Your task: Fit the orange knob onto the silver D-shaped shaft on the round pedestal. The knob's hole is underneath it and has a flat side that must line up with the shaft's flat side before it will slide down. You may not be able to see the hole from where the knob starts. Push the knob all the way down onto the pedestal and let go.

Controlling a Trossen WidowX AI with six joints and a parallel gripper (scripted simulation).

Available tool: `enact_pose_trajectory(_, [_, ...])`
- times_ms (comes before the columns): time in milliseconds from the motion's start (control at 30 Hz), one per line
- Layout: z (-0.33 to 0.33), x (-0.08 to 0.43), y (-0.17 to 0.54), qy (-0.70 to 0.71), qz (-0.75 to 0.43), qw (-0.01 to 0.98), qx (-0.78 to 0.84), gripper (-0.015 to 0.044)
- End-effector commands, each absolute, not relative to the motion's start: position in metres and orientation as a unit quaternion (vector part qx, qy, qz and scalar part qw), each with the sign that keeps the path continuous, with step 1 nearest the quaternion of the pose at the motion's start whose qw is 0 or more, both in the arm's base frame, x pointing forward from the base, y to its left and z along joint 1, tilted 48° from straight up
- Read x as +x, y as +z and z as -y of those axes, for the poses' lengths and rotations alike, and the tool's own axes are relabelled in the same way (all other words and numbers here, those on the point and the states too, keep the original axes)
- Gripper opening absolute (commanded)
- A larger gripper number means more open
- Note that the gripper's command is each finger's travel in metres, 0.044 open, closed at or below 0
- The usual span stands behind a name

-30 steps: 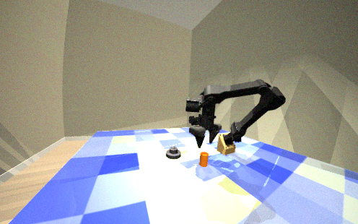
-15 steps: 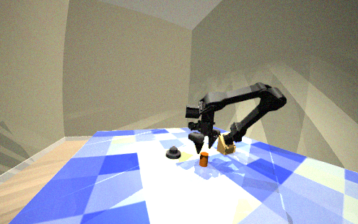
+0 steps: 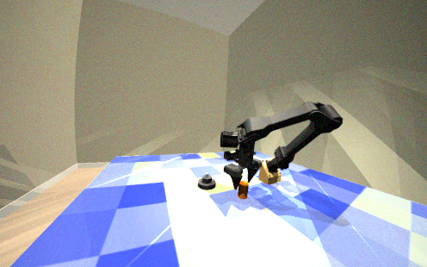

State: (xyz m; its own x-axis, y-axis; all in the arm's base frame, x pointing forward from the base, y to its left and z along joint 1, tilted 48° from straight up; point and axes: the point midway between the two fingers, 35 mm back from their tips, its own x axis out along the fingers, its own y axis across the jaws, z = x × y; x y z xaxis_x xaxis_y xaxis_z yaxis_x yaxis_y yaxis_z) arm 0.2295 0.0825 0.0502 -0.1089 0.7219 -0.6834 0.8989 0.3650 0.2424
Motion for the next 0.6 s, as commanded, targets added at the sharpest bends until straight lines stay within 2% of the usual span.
enact_pose_trajectory(0, [-0.089, 0.227, 0.046, -0.117, -0.737, 0.372, 0.551, 0.0440])
enact_pose_trajectory(567, [-0.109, 0.222, 0.029, -0.116, -0.738, 0.370, 0.552, 0.0440])
